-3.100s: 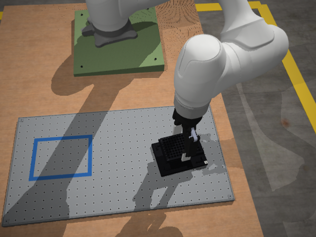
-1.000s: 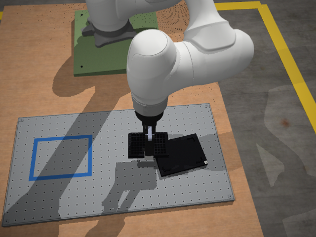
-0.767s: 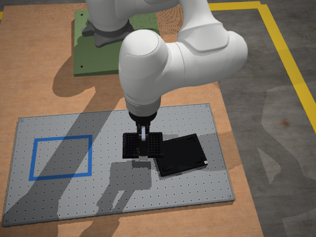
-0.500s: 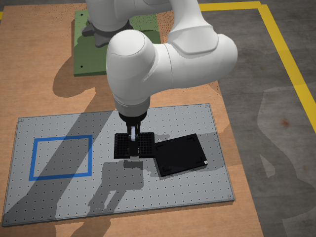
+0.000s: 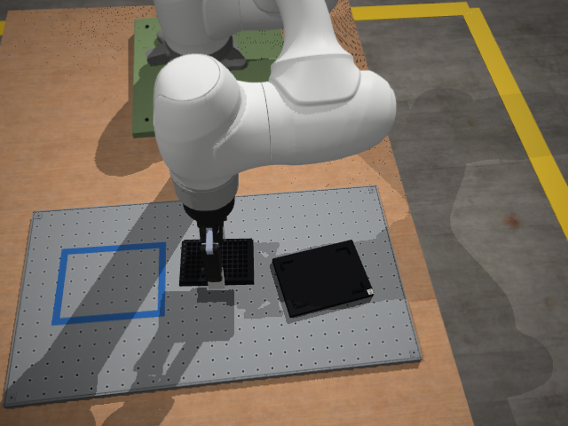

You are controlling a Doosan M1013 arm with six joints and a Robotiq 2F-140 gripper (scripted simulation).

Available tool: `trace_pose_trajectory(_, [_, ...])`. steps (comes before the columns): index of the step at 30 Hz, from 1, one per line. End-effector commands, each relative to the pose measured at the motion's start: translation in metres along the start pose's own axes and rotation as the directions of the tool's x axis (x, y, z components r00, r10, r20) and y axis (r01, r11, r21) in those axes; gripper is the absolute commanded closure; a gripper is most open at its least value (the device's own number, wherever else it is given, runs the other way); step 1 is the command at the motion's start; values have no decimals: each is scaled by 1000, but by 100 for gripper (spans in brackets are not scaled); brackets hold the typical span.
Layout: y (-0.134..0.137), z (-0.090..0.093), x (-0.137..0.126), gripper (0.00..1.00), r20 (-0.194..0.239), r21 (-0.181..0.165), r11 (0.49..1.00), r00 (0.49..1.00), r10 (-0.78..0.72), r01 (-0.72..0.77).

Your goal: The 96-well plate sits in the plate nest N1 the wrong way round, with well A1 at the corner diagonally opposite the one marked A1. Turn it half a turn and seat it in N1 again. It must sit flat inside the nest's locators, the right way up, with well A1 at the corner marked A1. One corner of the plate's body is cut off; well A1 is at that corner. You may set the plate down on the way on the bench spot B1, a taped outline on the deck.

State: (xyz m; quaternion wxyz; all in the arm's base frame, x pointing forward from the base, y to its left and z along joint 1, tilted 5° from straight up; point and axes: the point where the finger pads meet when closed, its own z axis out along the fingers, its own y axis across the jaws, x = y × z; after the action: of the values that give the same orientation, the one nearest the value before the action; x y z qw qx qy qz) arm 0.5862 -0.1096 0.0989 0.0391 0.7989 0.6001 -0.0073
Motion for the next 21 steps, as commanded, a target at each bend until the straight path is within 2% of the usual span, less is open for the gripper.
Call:
trace_pose_trajectory(1, [0, 0, -8, 100, 0, 0, 1000, 1000, 0, 0])
trace_pose_trajectory(21, [-1, 2, -68, 100, 0, 0, 1000, 1000, 0, 0])
